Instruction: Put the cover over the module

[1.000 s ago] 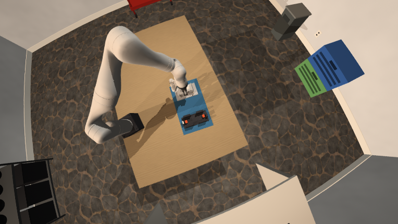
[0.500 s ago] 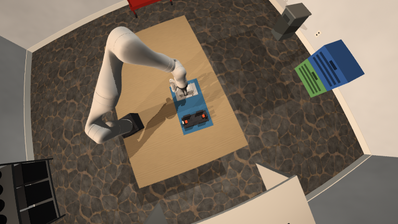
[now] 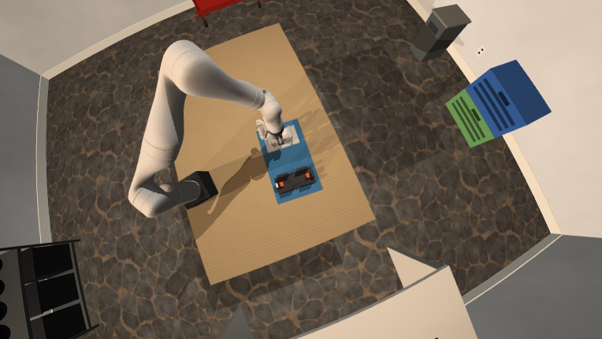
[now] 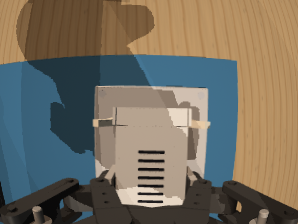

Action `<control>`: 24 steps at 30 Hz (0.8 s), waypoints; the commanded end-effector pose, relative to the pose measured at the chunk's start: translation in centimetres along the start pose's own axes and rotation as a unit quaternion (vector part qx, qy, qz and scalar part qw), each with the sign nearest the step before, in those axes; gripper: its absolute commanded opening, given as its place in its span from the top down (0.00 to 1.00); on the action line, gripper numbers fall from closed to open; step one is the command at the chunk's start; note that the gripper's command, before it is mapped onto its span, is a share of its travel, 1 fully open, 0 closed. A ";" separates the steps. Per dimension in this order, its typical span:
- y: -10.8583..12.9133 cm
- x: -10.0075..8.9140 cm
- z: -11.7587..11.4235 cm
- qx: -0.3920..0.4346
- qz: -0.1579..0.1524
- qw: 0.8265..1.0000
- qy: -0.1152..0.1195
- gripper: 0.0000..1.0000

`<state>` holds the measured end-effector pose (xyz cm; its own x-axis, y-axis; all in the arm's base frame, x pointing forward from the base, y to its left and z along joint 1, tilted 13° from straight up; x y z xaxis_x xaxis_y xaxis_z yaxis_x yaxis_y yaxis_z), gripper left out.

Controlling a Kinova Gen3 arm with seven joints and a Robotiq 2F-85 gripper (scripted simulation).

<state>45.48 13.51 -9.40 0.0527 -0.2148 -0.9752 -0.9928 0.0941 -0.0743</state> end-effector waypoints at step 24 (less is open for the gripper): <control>-0.3 0.4 0.1 0.000 0.000 1.000 0.000 1.00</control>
<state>45.71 13.49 -9.61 0.0524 -0.2146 -0.9753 -0.9929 0.0937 -0.0739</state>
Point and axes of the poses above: the point where the finger pads meet when closed, its own x axis out along the fingers, its own z axis across the jaws, y = z × x, the point moved 1 cm from there along -x, back along the fingers, and after that the axes turned 7 degrees about x, right-handed, at the moved point
